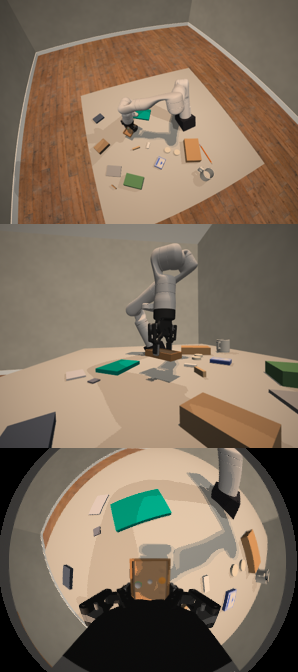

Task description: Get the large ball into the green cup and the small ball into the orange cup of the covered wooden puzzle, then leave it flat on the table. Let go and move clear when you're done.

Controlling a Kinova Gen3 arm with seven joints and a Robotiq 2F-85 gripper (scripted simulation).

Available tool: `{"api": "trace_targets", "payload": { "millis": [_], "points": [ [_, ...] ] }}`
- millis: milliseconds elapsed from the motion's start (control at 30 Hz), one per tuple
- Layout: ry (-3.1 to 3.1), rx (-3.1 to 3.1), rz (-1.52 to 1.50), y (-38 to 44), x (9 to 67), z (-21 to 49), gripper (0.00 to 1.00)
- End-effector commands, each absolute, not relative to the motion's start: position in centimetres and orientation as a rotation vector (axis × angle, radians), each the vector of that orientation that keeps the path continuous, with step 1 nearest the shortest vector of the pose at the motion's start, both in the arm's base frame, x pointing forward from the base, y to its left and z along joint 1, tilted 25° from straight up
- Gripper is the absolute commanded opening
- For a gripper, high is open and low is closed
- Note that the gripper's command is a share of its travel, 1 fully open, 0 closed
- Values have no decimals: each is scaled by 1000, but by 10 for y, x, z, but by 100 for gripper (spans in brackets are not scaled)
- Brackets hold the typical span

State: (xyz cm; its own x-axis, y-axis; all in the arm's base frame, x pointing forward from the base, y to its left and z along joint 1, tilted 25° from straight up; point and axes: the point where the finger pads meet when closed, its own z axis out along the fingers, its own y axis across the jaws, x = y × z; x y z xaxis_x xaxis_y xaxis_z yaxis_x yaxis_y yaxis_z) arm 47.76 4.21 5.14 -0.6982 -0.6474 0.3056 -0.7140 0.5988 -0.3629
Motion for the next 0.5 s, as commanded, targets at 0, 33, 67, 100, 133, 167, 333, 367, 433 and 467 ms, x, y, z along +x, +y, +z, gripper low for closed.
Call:
{"api": "trace_targets", "payload": {
  "millis": [0, 33, 67, 100, 133, 167, 333, 367, 433, 467],
  "points": [
    [-2682, 1161, 718, 43, 477, 51, 73],
    [-2682, 1161, 718, 43, 477, 51, 73],
    [-2682, 1161, 718, 43, 477, 51, 73],
    [-2679, 1155, 695, 43, 478, 51, 73],
    [-2692, 1166, 699, 43, 477, 51, 73],
    [-2702, 1172, 677, 42, 477, 51, 73],
    [-2742, 1197, 614, 41, 477, 52, 73],
    [-2750, 1203, 604, 41, 477, 52, 73],
    [-2754, 1205, 596, 41, 477, 52, 73],
    [-2755, 1205, 591, 41, 477, 52, 73]
  ]
}}
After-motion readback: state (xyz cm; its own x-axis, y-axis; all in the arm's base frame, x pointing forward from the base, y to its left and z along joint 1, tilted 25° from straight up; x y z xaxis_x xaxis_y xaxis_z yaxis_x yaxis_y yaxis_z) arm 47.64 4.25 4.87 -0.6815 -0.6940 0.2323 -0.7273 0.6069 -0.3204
